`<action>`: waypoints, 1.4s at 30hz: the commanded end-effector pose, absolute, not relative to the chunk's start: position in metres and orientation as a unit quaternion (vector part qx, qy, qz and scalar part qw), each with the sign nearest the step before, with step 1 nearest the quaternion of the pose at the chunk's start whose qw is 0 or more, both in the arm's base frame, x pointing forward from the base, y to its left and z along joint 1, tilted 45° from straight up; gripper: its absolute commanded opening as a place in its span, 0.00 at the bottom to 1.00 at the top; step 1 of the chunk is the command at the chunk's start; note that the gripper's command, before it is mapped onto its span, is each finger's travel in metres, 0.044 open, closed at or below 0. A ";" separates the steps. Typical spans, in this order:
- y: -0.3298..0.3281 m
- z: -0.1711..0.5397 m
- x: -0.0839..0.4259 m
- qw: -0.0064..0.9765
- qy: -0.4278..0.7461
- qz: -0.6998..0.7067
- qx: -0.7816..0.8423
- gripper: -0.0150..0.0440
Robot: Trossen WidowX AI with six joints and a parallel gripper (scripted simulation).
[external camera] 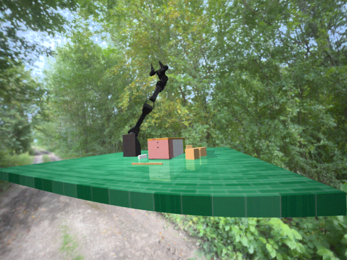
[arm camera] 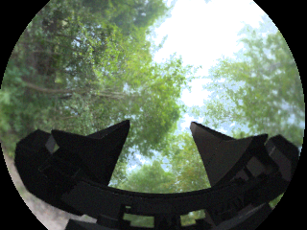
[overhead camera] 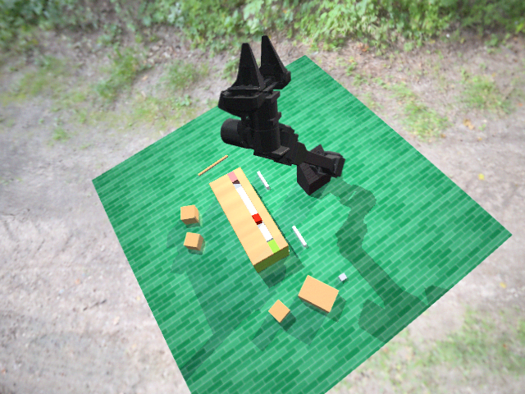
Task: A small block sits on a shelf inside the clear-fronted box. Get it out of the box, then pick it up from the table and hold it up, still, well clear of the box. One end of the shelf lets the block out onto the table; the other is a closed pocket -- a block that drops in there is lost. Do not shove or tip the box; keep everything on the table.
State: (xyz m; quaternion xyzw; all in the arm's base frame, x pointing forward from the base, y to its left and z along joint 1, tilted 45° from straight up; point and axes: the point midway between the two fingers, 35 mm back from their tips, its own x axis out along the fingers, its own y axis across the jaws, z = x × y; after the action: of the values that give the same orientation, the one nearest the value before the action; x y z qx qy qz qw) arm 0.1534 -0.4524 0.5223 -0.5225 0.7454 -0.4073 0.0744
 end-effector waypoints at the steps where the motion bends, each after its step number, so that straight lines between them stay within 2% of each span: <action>1: -0.452 0.523 0.152 0.074 0.745 -0.408 -0.522 0.93; 4: -0.447 0.536 0.134 0.061 0.745 -0.424 -0.511 0.93; 10: -0.411 0.588 0.055 -0.004 0.741 -0.489 -0.461 0.93; 20: -0.298 0.662 -0.059 -0.150 0.718 -0.580 -0.355 0.93; 23: -0.269 0.677 -0.060 -0.195 0.699 -0.585 -0.361 0.93; 32: -0.121 0.704 -0.106 -0.343 0.667 -0.622 -0.225 0.93; 38: -0.016 0.702 -0.101 -0.433 0.617 -0.641 -0.144 0.93; 42: 0.026 0.698 -0.090 -0.474 0.596 -0.639 -0.107 0.93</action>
State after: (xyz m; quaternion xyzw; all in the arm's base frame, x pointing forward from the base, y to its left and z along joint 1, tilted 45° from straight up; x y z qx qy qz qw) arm -0.0959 0.0076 0.7003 -0.1268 0.6031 -0.6459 -0.4505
